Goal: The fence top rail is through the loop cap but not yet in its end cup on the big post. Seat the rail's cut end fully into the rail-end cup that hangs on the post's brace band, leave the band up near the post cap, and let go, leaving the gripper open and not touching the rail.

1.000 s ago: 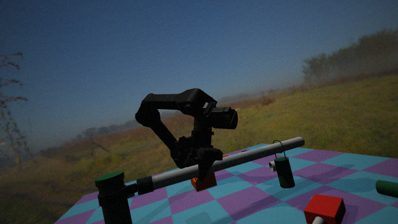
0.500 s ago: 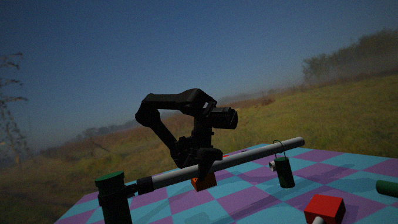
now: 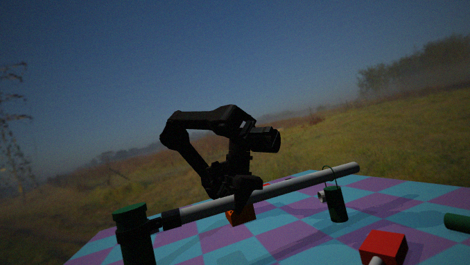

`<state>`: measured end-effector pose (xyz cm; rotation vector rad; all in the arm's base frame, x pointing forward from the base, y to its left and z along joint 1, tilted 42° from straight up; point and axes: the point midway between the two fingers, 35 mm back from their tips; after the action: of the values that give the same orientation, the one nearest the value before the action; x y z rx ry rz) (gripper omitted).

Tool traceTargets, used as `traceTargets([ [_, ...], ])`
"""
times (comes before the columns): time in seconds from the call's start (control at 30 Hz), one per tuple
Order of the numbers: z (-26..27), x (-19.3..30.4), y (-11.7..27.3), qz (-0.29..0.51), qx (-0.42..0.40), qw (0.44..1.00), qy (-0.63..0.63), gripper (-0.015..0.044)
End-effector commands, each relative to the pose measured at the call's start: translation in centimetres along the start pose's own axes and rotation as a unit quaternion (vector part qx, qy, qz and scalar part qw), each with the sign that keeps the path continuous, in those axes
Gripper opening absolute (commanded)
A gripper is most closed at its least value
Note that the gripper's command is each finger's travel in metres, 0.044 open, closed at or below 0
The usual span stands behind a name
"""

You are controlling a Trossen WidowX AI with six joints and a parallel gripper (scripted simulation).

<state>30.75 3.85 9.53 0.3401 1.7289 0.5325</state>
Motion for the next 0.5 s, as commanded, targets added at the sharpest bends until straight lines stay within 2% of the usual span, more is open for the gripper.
traceTargets([
  [0.0,-0.01,-0.09,0.04,-0.001,0.0,1.0,-0.001,0.0],
  [0.47,-0.06,-0.38,0.1,-0.003,0.0,1.0,-0.001,0.0],
])
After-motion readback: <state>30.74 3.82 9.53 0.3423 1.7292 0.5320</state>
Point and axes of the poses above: the point midway between the two fingers, 35 mm back from their tips, its own y axis back along the fingers, its own z axis across the jaws, x = y × z, and after that the axes turned 8 degrees about y, right-handed
